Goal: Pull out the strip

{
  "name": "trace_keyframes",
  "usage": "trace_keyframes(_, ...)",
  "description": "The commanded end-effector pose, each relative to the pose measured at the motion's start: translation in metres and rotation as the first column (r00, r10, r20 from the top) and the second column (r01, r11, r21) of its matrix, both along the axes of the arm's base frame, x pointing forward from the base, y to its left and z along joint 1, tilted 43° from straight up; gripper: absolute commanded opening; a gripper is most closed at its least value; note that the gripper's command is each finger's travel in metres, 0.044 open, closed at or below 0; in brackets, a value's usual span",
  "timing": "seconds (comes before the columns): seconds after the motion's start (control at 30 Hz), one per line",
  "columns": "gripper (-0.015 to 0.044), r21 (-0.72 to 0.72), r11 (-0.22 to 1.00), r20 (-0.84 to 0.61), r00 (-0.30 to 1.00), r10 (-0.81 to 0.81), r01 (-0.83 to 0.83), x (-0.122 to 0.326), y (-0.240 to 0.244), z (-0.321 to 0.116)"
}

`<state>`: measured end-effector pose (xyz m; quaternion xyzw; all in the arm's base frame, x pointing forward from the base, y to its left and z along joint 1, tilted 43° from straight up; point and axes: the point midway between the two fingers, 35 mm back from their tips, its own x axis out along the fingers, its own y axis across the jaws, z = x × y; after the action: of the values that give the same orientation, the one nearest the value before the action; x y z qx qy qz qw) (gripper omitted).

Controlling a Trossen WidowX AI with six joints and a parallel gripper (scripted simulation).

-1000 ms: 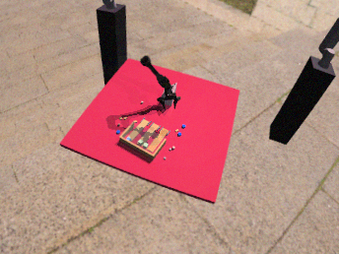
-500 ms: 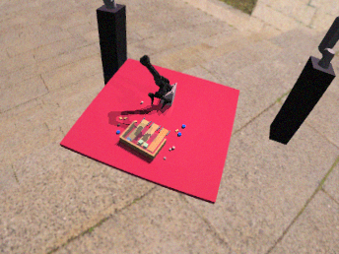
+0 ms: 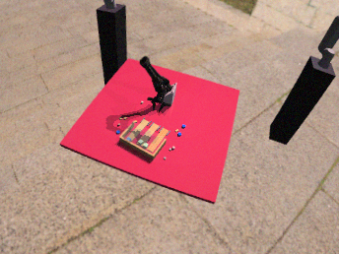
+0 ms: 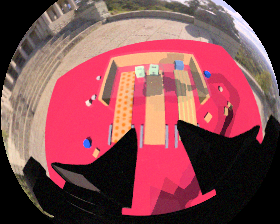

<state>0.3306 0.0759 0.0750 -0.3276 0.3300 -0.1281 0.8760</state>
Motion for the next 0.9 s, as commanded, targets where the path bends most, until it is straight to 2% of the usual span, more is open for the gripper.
trace_keyframes(0.0,0.0085,0.032,0.98,-0.17,0.968,-0.186,0.194,0.026,-0.013,-0.025)
trace_keyframes(0.1,0.0006,0.026,0.952,-0.251,0.924,-0.289,0.304,0.035,-0.022,-0.038)
trace_keyframes(0.37,0.0,-0.057,0.817,-0.408,0.733,-0.544,0.574,0.046,-0.05,-0.065)
trace_keyframes(0.87,0.0,-0.06,0.813,-0.41,0.728,-0.549,0.58,0.046,-0.052,-0.064)
